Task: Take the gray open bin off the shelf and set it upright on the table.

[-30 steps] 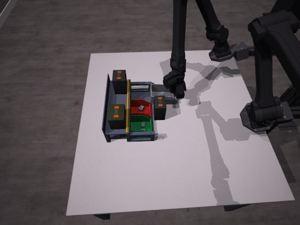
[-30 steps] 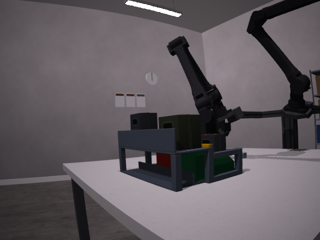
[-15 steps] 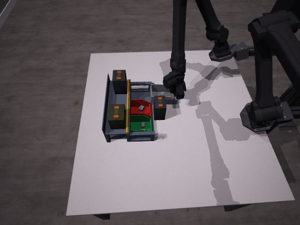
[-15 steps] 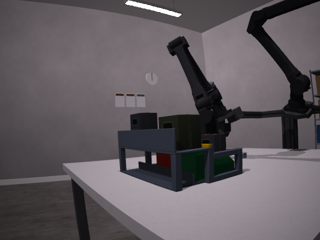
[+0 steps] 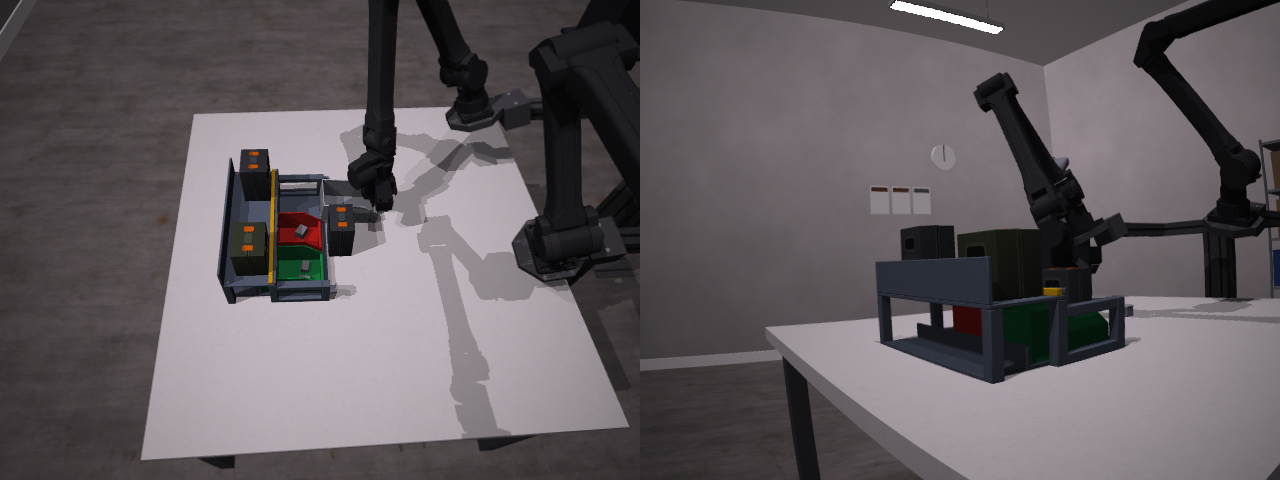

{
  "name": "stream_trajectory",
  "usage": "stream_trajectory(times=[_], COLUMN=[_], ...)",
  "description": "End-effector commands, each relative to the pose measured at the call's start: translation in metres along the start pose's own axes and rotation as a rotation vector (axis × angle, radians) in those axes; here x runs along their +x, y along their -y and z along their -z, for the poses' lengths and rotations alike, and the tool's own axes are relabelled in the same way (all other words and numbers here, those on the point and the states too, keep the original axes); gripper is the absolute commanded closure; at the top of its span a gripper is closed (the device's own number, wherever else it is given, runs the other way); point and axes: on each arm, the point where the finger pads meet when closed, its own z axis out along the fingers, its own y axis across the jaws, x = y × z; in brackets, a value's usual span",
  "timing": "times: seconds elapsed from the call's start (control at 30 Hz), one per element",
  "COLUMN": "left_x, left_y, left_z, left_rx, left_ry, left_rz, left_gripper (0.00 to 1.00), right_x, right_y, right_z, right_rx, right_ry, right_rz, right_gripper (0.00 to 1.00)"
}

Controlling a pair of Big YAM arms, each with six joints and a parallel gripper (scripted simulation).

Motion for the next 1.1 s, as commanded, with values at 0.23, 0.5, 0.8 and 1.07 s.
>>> stream_trajectory(times=[0.23, 0.5, 0.8, 1.07], left_x=[-0.0137, -0.0137, -0.0137, -0.0137], left_y=[-0.0057, -0.0057, -0.0057, -0.0057], left_z=[0.0038, 0.0038, 0.0038, 0.0038], left_rx=[-0.014, -0.014, -0.014, -0.014], left_ry=[0.037, 0.037, 0.037, 0.037], left_rz=[0.006, 0.006, 0.006, 0.006], left_gripper=[0.0, 0.0, 0.0, 0.0], right_x=[-0.0065, -0.0074, -0.0082, -0.0091], right_y=[0.019, 0.0207, 0.0222, 0.0238], right_z=[-0.006, -0.0066, -0.0071, -0.0077], right_rx=[0.028, 0.03, 0.033, 0.036], right_ry=[0.016, 0.018, 0.019, 0.021], right_rz=[-0.025, -0.027, -0.029, -0.031], right_gripper=[1.0, 1.0, 1.0, 1.0])
